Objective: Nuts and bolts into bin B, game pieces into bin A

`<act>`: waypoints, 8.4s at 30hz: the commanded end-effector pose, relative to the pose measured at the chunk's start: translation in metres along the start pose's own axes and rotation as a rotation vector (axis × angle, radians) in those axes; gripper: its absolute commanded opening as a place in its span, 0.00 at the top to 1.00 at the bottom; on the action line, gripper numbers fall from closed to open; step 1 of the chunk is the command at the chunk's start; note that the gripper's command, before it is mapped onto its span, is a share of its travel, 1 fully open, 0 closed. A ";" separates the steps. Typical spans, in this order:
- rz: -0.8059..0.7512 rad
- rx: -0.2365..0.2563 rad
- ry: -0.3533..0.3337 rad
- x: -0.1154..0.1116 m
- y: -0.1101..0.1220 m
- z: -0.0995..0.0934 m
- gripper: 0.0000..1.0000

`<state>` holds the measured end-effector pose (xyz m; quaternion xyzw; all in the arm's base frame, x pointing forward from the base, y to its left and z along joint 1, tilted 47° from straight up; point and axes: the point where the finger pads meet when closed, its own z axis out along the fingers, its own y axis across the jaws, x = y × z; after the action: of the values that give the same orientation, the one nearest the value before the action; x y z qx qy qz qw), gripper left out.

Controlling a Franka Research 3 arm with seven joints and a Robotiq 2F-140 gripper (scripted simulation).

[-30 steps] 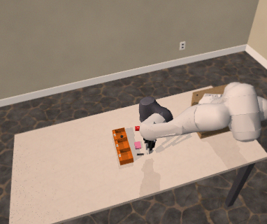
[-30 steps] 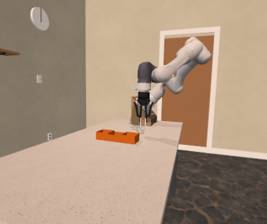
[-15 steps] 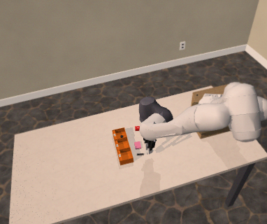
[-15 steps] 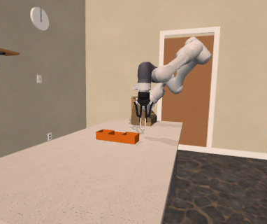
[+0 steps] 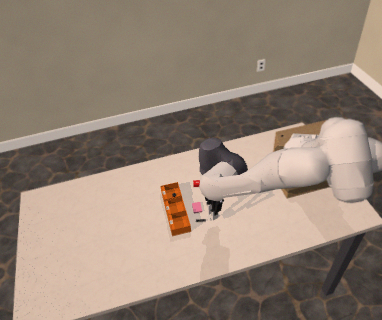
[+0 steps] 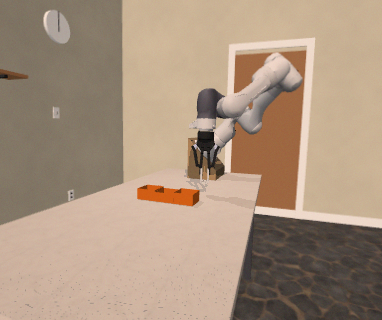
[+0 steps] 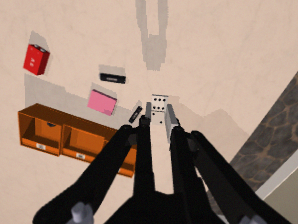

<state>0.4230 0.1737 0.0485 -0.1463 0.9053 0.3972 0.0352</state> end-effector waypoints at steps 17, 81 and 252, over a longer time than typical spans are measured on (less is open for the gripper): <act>0.005 0.000 0.002 0.001 -0.001 -0.001 0.87; -0.396 0.015 -0.010 -0.123 -0.066 -0.008 0.87; -1.303 -0.001 0.002 -0.125 -0.065 0.016 0.81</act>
<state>0.5628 0.1750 0.0125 -0.6666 0.6304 0.2913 0.2709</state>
